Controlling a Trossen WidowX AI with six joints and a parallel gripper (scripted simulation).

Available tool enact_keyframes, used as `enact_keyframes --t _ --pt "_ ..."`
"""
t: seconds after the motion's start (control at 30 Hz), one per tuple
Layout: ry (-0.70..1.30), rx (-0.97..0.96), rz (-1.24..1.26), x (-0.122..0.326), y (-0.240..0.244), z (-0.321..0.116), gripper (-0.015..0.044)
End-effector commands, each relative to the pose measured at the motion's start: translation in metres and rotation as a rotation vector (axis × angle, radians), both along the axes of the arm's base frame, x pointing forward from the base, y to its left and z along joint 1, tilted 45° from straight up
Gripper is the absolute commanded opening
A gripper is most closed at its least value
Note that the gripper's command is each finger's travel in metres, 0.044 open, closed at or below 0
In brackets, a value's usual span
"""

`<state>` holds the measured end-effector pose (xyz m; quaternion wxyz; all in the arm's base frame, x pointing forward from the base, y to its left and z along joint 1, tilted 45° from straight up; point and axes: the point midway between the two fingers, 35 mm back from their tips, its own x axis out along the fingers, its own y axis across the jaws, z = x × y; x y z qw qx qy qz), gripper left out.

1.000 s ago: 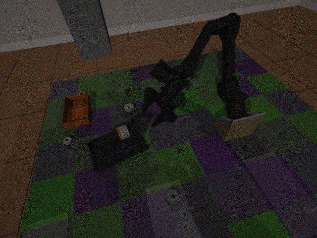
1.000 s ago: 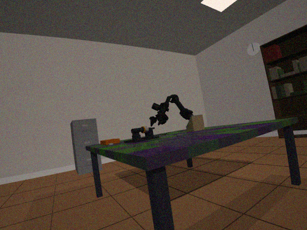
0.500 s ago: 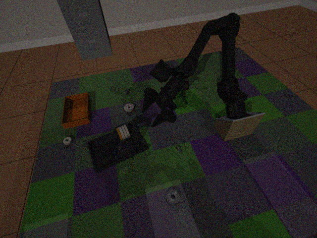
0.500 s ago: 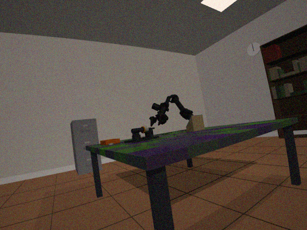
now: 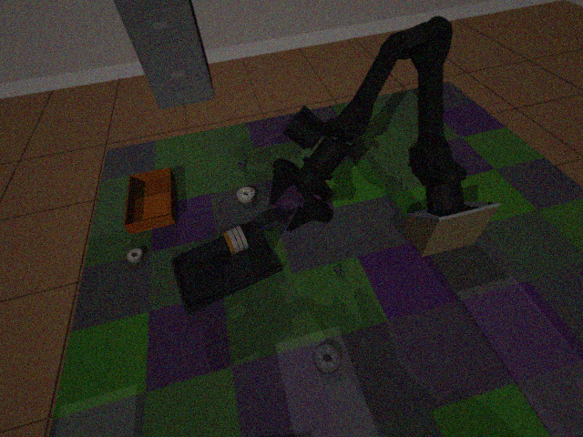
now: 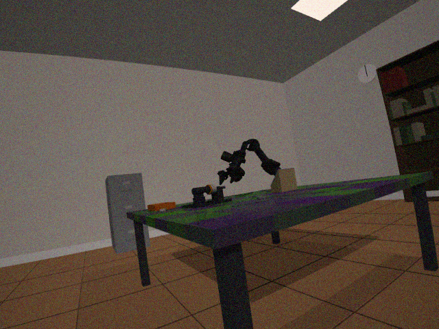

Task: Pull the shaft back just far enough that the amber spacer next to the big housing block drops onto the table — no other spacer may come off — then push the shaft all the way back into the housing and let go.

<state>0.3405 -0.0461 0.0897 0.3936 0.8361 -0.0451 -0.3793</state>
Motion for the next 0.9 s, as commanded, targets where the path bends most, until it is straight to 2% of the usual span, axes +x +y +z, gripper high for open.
enact_keyframes --t 0.0,0.87 --pt "-0.005 0.000 -0.005 0.001 0.000 0.001 0.0440" --pt "-0.006 -0.001 -0.005 0.024 -0.013 -0.017 0.0440"
